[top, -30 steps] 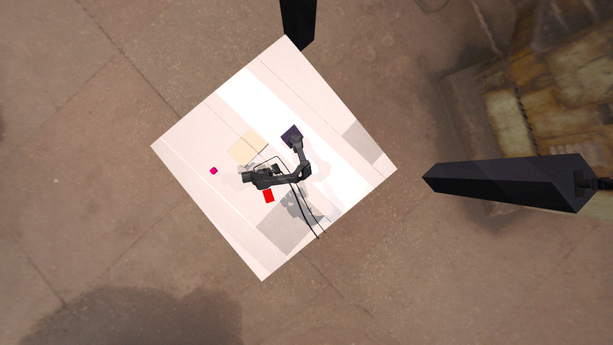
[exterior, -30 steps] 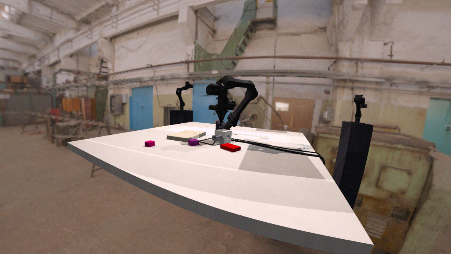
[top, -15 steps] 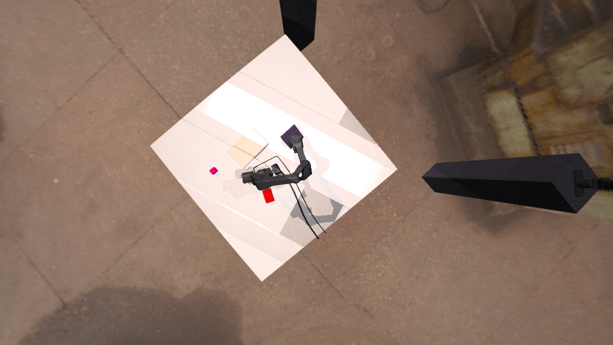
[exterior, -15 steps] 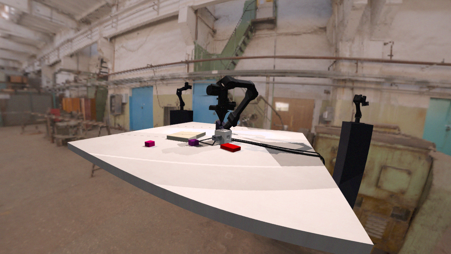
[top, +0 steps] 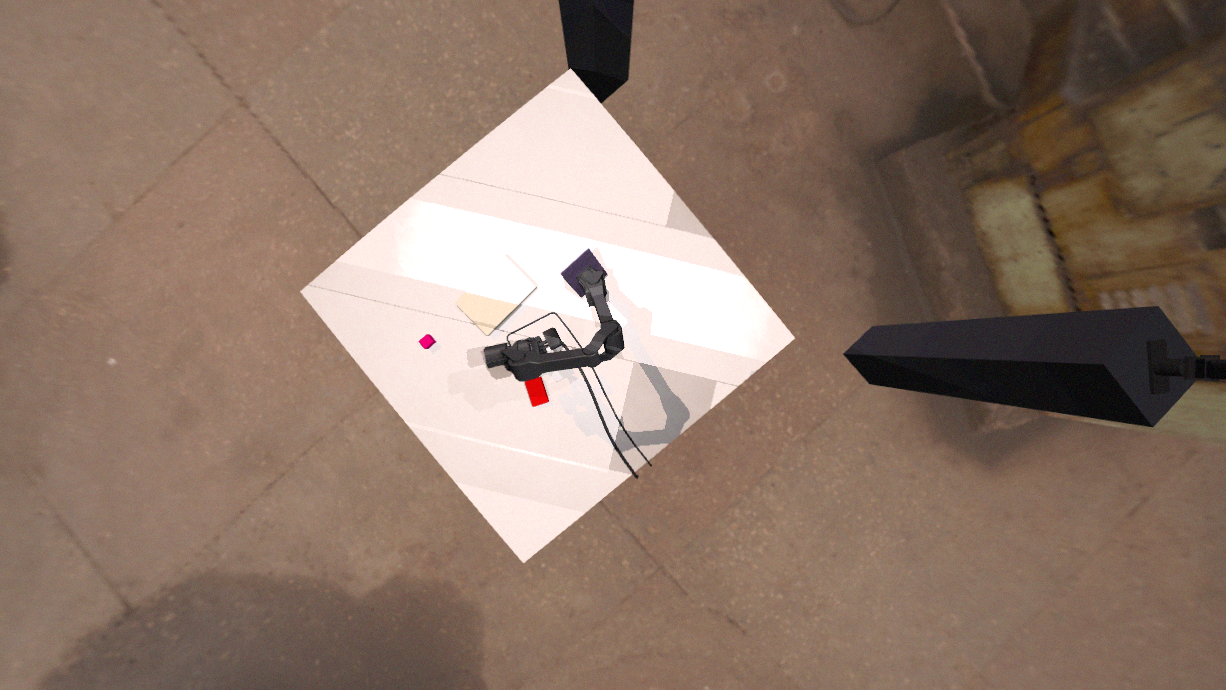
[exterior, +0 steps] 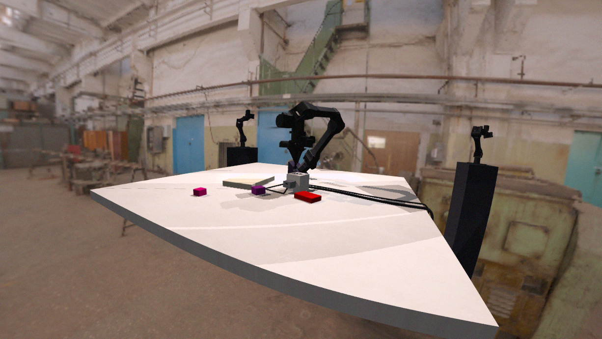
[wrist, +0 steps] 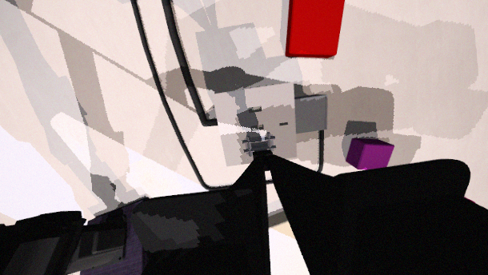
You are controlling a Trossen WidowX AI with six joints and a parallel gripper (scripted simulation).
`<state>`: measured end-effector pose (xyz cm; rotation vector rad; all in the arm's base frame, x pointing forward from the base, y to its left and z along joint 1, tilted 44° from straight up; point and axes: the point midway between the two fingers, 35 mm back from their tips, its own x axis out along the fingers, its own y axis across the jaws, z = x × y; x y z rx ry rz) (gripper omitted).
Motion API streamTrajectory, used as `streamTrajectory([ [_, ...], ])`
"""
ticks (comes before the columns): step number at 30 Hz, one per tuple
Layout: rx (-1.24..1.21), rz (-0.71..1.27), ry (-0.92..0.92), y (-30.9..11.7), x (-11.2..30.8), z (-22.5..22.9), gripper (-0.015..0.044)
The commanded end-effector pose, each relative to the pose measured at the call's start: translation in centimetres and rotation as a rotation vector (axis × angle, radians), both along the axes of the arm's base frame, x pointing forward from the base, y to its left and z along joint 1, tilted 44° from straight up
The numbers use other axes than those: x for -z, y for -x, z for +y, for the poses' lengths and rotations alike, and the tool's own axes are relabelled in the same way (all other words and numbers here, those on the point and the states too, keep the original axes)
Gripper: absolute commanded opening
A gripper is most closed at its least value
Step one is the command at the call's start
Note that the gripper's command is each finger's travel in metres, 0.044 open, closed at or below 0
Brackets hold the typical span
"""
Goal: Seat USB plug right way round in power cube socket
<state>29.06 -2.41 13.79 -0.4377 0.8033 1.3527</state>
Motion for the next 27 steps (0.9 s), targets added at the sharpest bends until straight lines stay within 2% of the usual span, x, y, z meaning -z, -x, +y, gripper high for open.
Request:
streamTrajectory([
  [1,0.003,-0.003,-0.003,-0.06,-0.08,0.15,0.0],
  [27,0.001,-0.006,-0.003,-0.1,0.01,0.5,0.0],
])
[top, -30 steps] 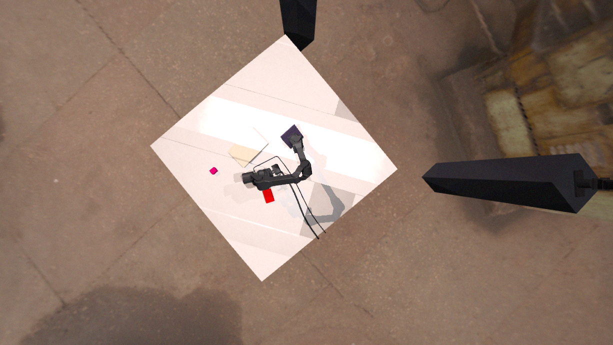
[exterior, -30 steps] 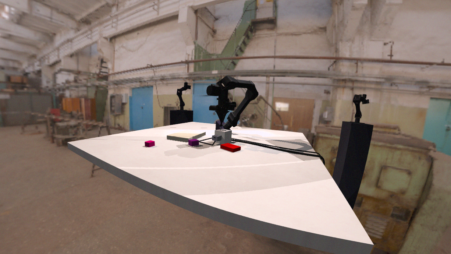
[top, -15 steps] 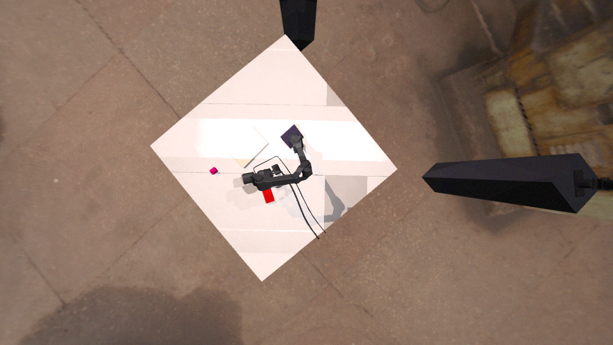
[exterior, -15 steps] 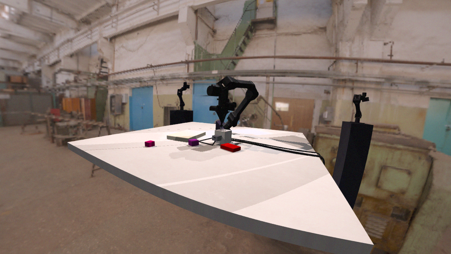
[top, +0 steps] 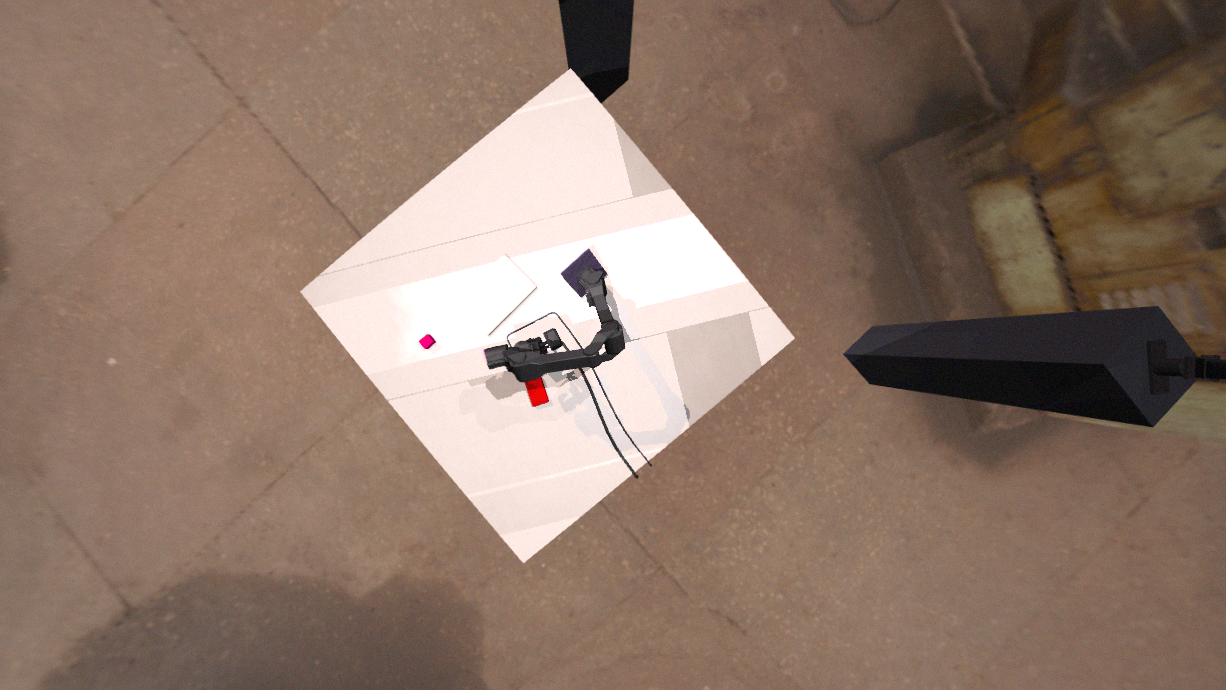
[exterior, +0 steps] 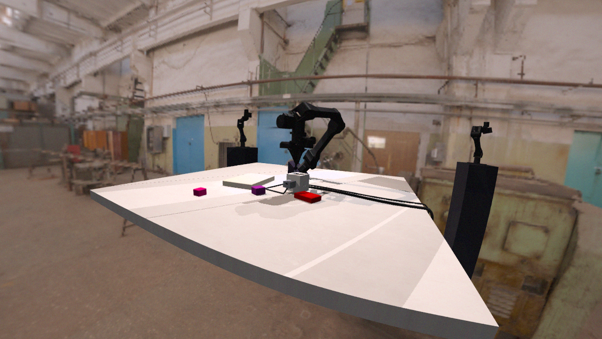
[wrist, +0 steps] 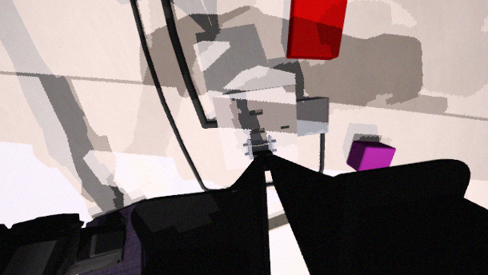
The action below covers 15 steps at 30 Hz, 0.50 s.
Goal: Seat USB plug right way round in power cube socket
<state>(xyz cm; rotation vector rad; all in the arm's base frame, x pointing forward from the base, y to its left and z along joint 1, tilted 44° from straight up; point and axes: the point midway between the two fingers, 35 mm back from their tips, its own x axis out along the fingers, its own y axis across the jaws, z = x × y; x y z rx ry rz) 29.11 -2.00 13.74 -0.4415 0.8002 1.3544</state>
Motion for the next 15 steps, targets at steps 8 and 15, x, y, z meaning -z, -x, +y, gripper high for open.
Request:
streamTrajectory([
  [8,0.004,-0.002,-0.003,-0.05,0.03,0.16,0.0],
  [15,0.004,-0.002,-0.003,-0.05,0.09,0.22,0.0],
])
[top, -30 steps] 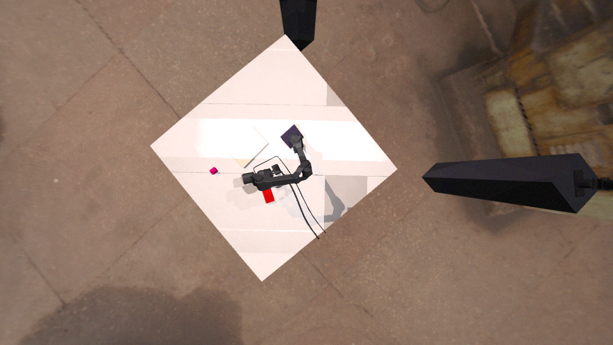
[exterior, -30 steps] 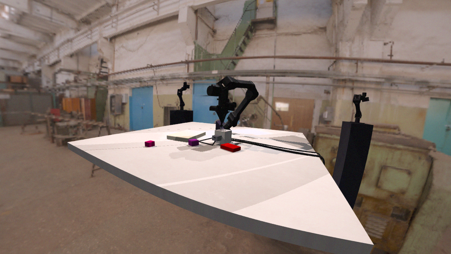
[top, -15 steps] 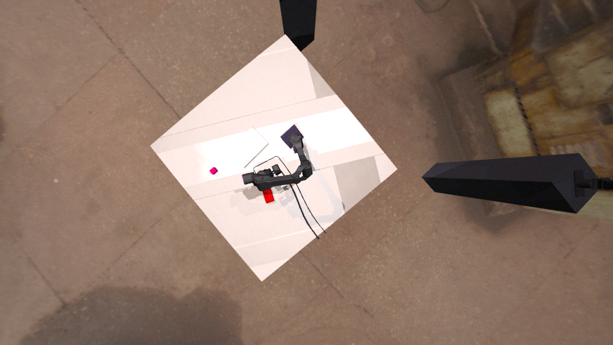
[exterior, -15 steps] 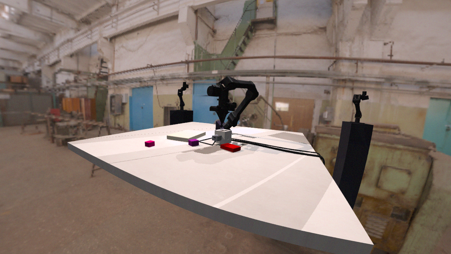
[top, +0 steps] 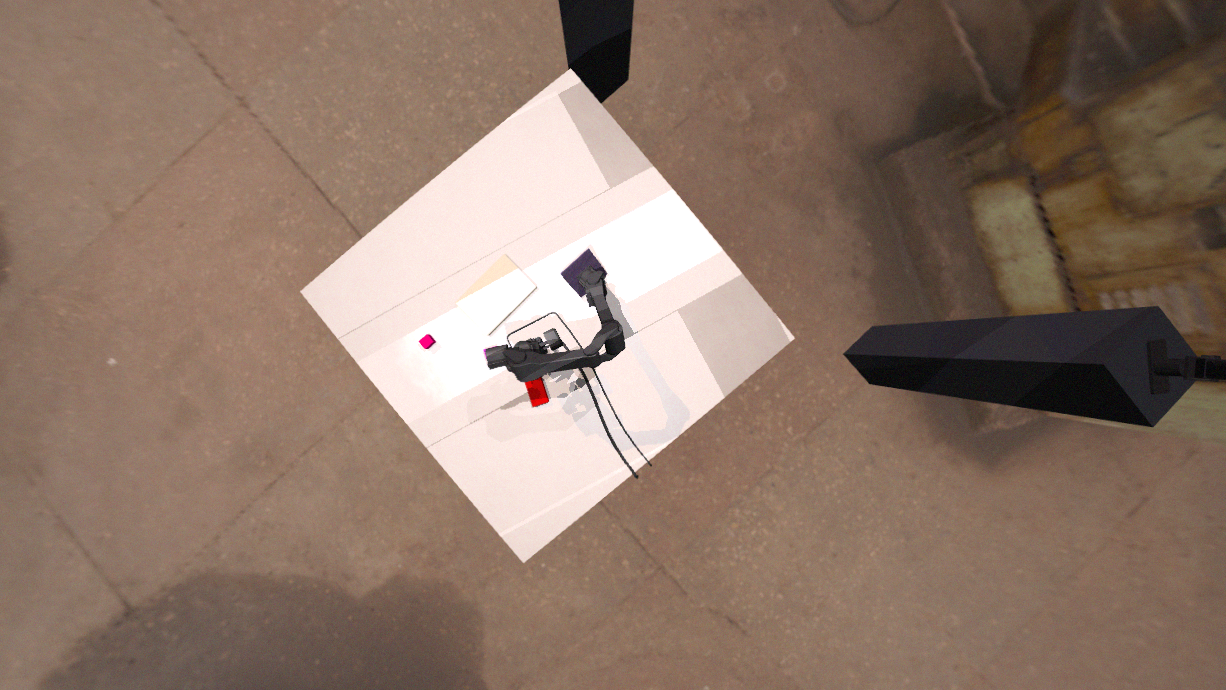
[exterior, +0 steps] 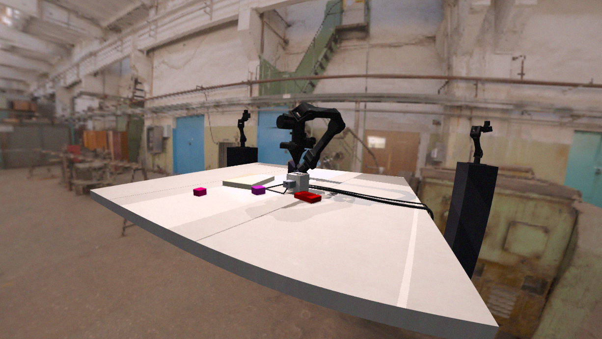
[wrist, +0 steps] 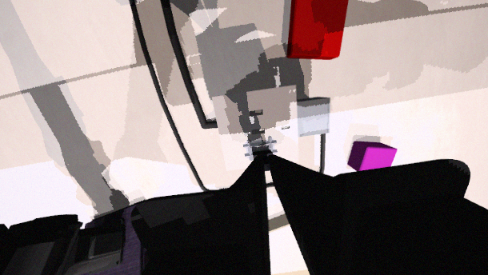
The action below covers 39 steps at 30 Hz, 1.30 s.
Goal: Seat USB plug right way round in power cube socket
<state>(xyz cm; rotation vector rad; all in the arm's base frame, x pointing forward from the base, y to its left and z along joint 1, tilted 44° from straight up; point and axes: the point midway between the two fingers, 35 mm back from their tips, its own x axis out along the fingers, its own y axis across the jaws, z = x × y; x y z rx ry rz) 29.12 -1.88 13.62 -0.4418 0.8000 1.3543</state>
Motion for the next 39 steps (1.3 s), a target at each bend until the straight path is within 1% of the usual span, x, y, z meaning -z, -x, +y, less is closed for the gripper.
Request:
streamTrajectory([
  [1,0.004,-0.002,-0.004,-0.05,-0.02,0.1,0.0],
  [39,0.004,-0.002,-0.004,-0.06,0.3,0.42,0.0],
])
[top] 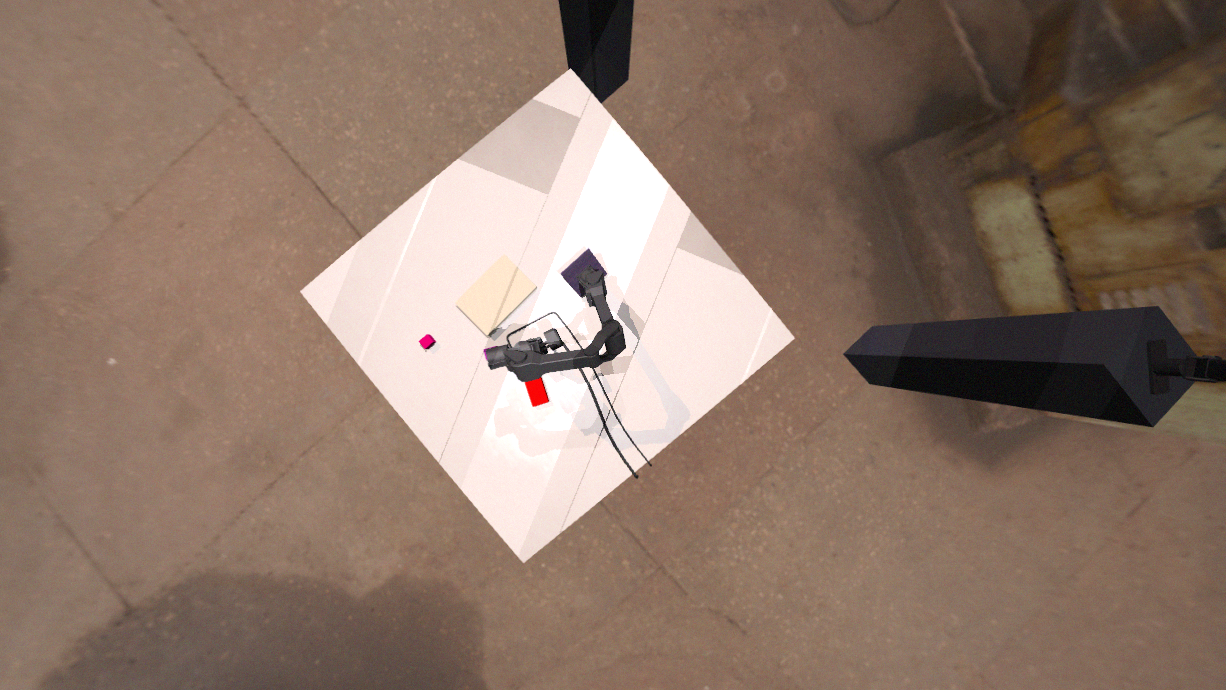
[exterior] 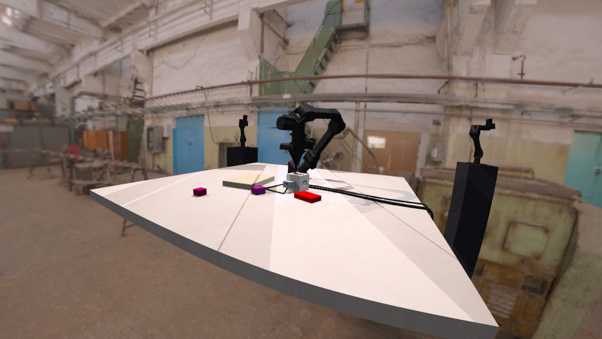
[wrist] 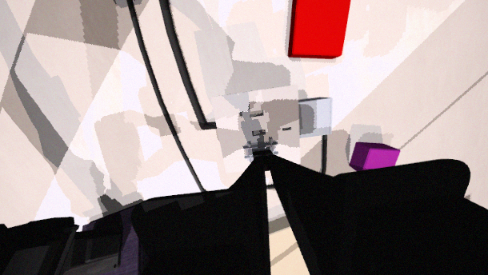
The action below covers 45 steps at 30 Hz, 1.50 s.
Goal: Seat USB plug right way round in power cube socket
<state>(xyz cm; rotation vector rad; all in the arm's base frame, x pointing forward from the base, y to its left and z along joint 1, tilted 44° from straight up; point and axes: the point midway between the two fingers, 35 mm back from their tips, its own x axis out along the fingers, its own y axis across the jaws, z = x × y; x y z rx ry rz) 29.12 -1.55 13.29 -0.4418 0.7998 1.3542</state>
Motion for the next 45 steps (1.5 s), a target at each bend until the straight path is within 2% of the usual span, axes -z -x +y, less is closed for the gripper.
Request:
streamTrajectory([
  [1,0.004,-0.002,-0.004,-0.05,-0.02,0.1,0.0],
  [45,0.004,-0.002,-0.004,-0.06,0.36,0.47,0.0],
])
